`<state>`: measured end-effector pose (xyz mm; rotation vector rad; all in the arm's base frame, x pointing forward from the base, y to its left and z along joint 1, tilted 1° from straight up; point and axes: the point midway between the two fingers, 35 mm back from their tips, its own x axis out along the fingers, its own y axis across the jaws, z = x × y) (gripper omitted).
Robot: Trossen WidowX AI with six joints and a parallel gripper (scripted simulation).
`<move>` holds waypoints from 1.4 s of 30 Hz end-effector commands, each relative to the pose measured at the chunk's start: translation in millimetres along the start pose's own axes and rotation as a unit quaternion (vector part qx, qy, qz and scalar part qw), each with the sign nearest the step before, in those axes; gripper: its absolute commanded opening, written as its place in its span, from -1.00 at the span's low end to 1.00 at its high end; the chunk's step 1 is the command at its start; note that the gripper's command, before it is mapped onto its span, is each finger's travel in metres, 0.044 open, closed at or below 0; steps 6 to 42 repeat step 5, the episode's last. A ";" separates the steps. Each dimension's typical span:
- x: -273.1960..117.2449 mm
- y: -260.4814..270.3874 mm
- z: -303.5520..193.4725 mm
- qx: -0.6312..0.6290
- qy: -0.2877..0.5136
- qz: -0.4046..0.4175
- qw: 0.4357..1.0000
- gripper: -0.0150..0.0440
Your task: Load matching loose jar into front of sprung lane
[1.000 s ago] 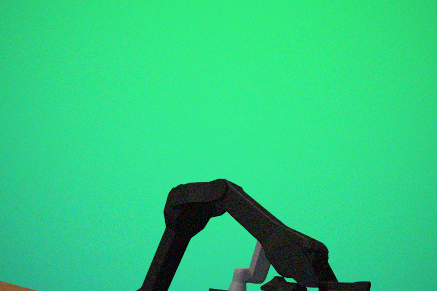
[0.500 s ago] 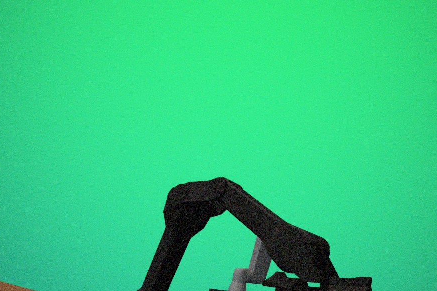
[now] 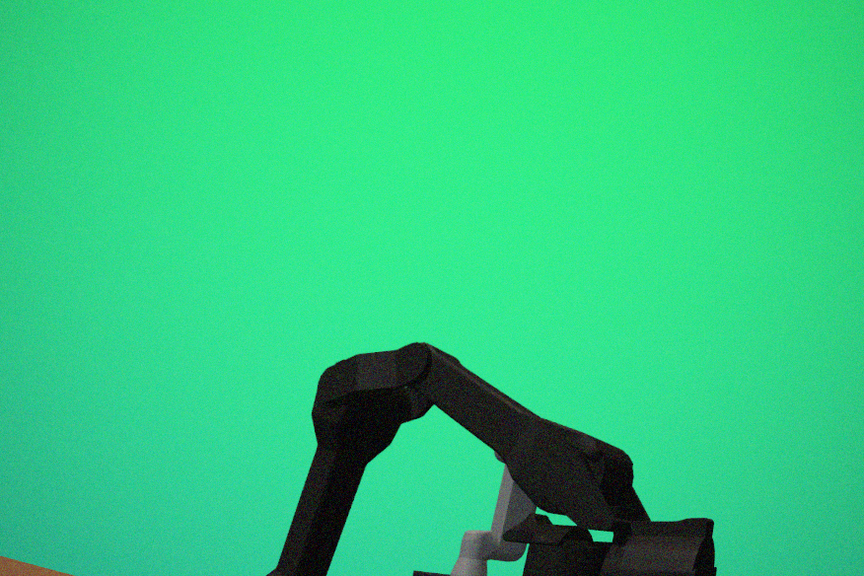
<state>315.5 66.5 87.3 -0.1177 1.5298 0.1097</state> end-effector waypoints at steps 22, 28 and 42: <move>0.8 0.1 -28.6 0.001 0.004 -0.001 1.000 0.53; 0.8 0.1 -28.6 0.001 0.004 -0.001 1.000 0.53; 0.8 0.1 -28.6 0.001 0.004 -0.001 1.000 0.53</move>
